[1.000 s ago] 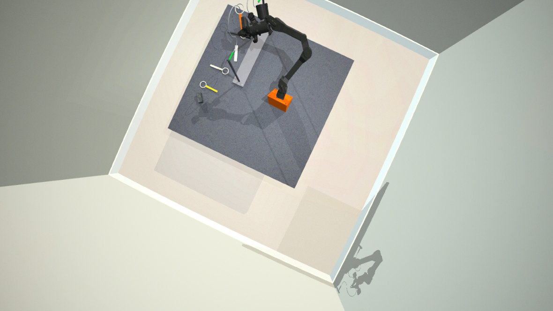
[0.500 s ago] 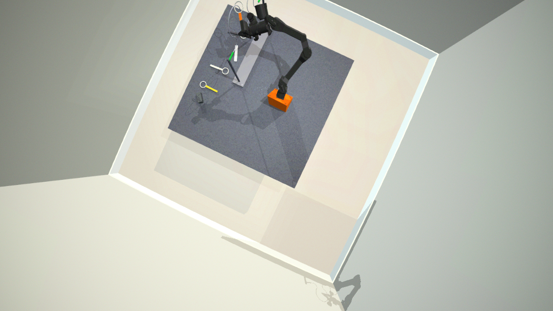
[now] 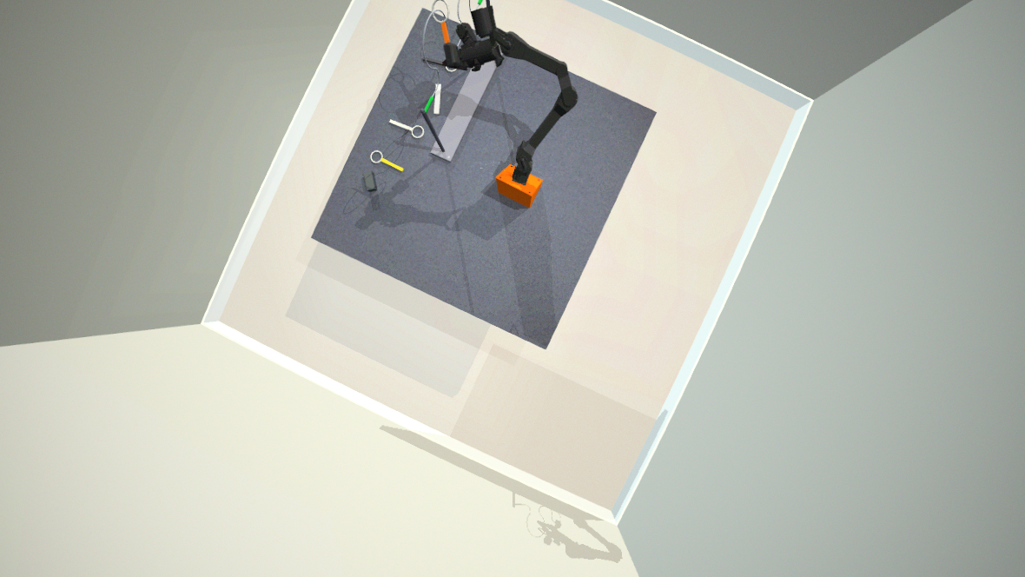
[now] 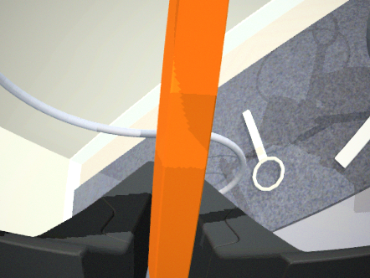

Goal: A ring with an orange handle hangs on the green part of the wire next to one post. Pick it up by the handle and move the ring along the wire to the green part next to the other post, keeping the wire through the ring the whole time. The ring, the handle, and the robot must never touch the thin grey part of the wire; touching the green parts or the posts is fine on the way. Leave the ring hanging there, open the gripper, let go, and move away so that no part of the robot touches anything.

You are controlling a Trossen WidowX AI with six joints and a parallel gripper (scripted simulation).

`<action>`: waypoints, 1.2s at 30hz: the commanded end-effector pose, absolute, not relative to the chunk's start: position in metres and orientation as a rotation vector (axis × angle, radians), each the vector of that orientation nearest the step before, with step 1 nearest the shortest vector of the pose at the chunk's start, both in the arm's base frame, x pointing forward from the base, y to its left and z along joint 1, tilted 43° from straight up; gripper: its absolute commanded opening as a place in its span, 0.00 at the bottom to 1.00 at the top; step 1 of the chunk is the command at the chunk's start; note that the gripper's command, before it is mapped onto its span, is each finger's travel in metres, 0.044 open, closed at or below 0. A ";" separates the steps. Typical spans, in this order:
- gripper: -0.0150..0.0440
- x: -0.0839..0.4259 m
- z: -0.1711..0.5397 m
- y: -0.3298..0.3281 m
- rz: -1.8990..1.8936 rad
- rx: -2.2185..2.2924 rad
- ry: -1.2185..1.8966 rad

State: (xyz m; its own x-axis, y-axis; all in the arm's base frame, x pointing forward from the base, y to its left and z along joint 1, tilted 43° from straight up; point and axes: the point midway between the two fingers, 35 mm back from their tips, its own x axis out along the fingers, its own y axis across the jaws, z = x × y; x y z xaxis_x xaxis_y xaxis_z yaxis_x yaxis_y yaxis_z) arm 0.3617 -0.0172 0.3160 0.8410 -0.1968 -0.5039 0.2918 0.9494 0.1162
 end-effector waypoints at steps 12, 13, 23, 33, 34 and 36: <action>0.00 0.360 0.315 -0.024 -0.310 -0.008 0.518; 0.00 0.360 0.315 -0.025 -0.313 -0.021 0.518; 0.00 0.360 0.316 -0.029 -0.343 -0.144 0.521; 0.00 0.359 0.316 -0.034 -0.372 -0.267 0.522; 0.00 0.359 0.317 -0.034 -0.375 -0.279 0.522; 0.00 0.359 0.317 -0.035 -0.381 -0.304 0.522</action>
